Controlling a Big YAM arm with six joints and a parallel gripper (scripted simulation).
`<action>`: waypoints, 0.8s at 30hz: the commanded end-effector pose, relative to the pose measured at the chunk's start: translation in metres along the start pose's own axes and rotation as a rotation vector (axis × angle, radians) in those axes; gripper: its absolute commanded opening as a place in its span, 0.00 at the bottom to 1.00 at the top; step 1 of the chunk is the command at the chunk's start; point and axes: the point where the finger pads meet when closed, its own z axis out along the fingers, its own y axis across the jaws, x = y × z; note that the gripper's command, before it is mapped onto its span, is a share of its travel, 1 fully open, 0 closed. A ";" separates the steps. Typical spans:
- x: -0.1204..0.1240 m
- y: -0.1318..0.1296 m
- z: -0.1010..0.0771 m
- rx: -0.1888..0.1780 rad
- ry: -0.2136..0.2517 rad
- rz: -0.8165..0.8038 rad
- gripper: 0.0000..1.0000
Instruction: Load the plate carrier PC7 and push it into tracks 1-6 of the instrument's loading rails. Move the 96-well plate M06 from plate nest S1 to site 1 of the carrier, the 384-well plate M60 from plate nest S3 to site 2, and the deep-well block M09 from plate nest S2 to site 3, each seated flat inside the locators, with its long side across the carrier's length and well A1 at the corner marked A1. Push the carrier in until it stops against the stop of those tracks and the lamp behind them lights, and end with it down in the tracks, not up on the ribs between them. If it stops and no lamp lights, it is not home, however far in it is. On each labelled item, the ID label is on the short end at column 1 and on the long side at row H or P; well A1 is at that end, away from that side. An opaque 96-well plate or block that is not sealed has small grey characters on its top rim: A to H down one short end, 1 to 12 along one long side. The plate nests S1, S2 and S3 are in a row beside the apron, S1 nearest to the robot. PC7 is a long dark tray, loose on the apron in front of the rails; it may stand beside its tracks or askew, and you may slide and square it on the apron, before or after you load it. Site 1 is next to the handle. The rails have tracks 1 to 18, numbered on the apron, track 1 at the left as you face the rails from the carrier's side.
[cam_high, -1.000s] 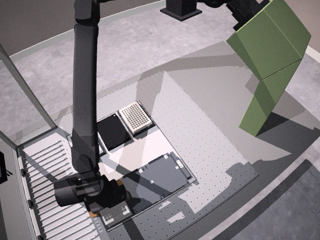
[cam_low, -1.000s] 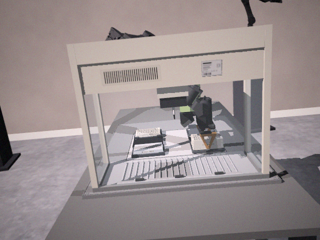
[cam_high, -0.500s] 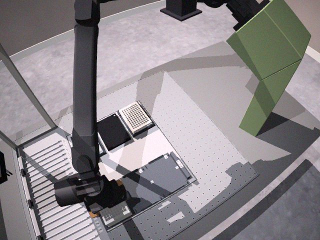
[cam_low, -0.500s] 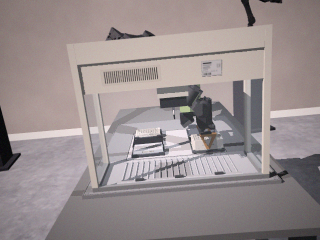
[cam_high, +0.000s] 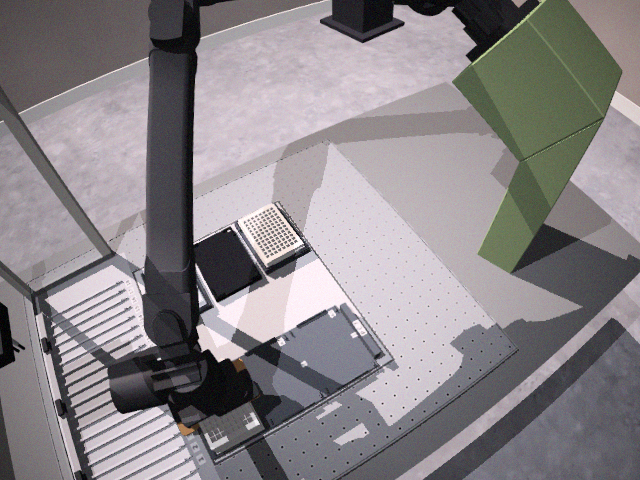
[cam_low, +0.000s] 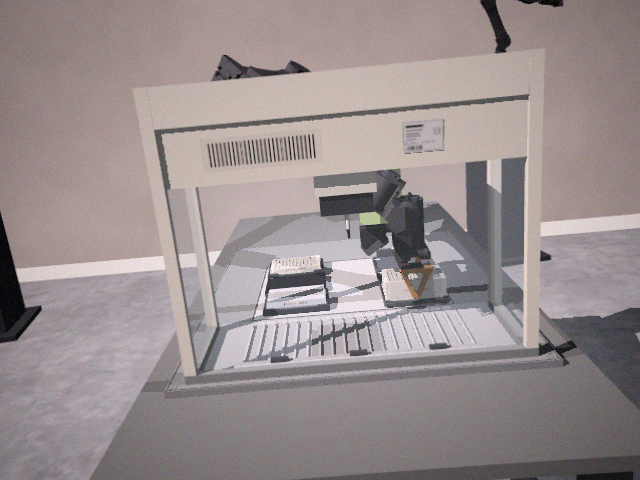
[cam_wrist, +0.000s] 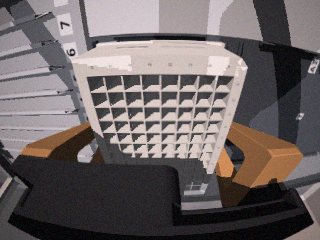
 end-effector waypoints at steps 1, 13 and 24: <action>0.001 0.009 -0.002 -0.011 0.000 -0.006 0.00; 0.001 0.012 -0.011 -0.022 0.002 0.004 0.96; 0.001 0.012 -0.011 -0.022 0.002 0.004 0.96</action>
